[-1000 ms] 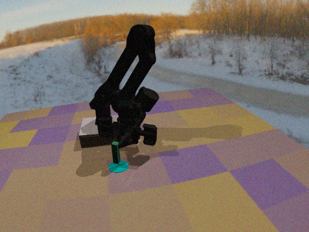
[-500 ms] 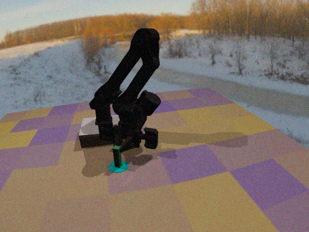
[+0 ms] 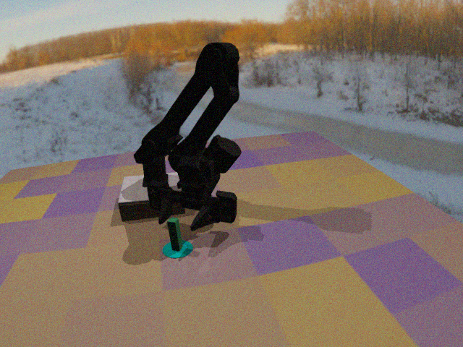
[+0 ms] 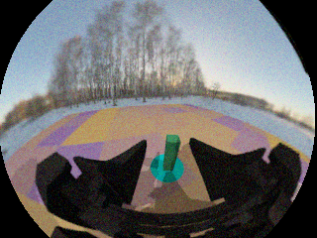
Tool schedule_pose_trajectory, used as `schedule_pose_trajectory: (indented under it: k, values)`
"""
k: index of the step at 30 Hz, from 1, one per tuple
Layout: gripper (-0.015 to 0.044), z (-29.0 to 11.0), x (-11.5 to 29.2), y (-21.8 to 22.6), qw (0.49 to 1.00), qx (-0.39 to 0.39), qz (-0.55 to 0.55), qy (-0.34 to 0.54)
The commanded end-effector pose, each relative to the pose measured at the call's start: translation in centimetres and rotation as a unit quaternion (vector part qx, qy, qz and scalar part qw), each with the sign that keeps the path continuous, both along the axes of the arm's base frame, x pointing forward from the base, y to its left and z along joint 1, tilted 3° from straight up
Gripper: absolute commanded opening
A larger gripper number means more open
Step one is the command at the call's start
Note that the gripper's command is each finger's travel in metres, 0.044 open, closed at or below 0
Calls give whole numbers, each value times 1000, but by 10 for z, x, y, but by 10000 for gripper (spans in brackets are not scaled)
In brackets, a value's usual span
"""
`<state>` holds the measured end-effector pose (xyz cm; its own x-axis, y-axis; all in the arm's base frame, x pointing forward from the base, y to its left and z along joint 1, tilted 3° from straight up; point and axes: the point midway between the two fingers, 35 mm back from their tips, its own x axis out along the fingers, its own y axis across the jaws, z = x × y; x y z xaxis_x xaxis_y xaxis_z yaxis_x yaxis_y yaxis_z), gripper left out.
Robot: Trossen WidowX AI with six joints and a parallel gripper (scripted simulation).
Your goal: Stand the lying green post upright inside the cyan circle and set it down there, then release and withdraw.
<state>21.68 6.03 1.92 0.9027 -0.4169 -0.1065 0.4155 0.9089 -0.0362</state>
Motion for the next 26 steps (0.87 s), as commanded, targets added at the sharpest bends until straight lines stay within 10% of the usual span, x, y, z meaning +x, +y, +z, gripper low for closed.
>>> schedule_pose_trajectory:
  k: [1, 26]
  values:
    - [390, 0, 0, 0, 1000, 4, 0, -1]
    - [400, 52, 3, 4, 1000, -13, 9, -5]
